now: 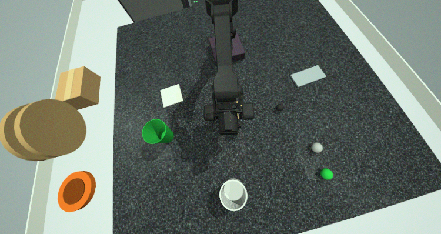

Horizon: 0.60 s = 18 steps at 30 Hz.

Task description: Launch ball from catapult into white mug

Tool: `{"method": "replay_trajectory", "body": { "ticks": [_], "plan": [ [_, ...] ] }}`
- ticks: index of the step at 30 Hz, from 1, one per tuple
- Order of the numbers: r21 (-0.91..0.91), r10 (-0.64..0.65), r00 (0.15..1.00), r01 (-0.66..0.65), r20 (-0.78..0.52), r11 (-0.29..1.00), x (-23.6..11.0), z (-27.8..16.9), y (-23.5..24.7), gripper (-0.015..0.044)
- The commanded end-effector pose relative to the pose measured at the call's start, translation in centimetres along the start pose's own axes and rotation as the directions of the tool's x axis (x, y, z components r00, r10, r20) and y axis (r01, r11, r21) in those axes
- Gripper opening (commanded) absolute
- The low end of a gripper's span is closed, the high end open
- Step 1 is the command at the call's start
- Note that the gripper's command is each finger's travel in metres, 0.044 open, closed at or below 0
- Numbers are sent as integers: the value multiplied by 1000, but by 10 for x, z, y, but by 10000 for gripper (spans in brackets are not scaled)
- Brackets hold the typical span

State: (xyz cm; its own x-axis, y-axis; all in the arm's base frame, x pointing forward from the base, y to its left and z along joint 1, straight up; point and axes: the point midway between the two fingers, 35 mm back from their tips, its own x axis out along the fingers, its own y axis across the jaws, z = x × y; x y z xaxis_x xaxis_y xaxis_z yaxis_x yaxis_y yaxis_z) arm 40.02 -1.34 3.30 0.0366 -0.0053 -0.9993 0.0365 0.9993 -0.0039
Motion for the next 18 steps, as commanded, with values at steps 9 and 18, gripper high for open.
{"method": "replay_trajectory", "body": {
  "ticks": [9, 18],
  "plan": [
    [0, 0, 1000, 0, 0, 1000, 0, 0, 0, 204],
    [0, 0, 1000, 0, 0, 1000, -3, 0, 0, 85]
  ]
}}
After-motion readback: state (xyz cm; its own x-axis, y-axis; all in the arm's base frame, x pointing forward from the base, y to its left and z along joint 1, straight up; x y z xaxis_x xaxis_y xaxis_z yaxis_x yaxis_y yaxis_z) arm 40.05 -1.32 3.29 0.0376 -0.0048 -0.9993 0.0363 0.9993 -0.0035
